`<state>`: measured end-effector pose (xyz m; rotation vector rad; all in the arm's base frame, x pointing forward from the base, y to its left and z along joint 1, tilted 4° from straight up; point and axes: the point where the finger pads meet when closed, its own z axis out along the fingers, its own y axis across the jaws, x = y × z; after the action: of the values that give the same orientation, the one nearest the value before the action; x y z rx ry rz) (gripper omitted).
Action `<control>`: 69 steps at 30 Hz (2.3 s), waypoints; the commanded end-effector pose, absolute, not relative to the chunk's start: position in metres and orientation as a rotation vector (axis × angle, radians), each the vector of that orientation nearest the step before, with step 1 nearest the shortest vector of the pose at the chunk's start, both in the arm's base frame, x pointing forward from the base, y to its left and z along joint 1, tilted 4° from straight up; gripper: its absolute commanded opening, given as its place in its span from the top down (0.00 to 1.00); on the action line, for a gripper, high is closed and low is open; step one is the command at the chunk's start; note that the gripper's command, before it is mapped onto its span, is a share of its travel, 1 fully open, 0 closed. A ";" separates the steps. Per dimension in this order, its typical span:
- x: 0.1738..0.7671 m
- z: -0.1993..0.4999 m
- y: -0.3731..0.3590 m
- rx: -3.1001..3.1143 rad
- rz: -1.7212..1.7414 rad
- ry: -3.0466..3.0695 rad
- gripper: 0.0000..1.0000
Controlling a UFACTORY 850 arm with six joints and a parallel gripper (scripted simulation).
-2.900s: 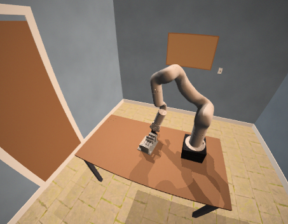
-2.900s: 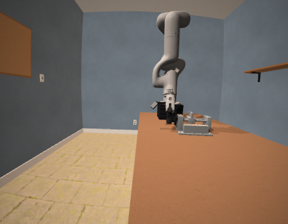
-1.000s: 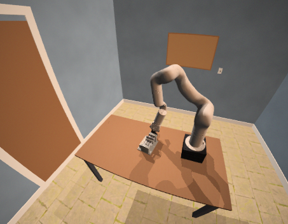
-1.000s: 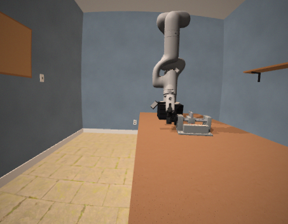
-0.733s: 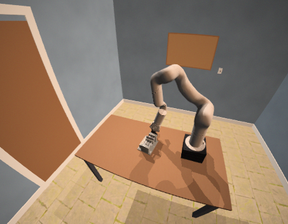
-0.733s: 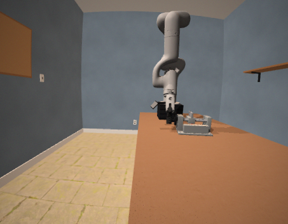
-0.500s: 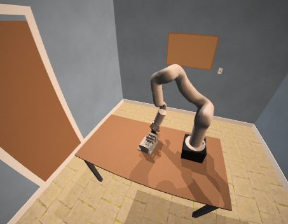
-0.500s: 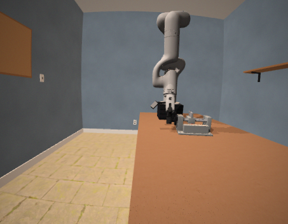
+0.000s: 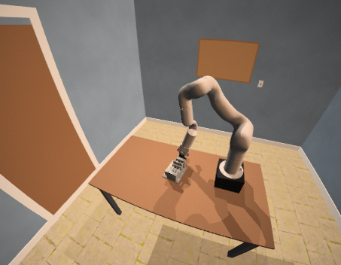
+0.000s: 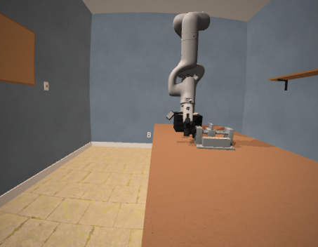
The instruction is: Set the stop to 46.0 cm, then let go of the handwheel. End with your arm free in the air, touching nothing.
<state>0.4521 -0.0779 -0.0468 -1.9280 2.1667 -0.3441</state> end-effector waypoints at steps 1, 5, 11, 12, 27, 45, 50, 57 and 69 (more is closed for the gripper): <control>0.453 -0.046 -0.078 -1.928 -0.345 2.166 0.94; 0.453 -0.045 -0.078 -1.928 -0.345 2.166 0.94; 0.453 -0.044 -0.078 -1.928 -0.345 2.166 0.94; 0.453 -0.044 -0.078 -1.928 -0.345 2.166 0.94; 0.453 -0.041 -0.078 -1.928 -0.345 2.166 0.94; 0.453 -0.036 -0.078 -1.928 -0.345 2.166 0.94; 0.452 -0.034 -0.078 -1.928 -0.345 2.166 0.94; 0.452 -0.032 -0.078 -1.928 -0.345 2.166 0.94; 0.449 -0.027 -0.078 -1.928 -0.345 2.166 0.94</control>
<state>0.4498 -0.0778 -0.0290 -1.9279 2.1666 -0.3442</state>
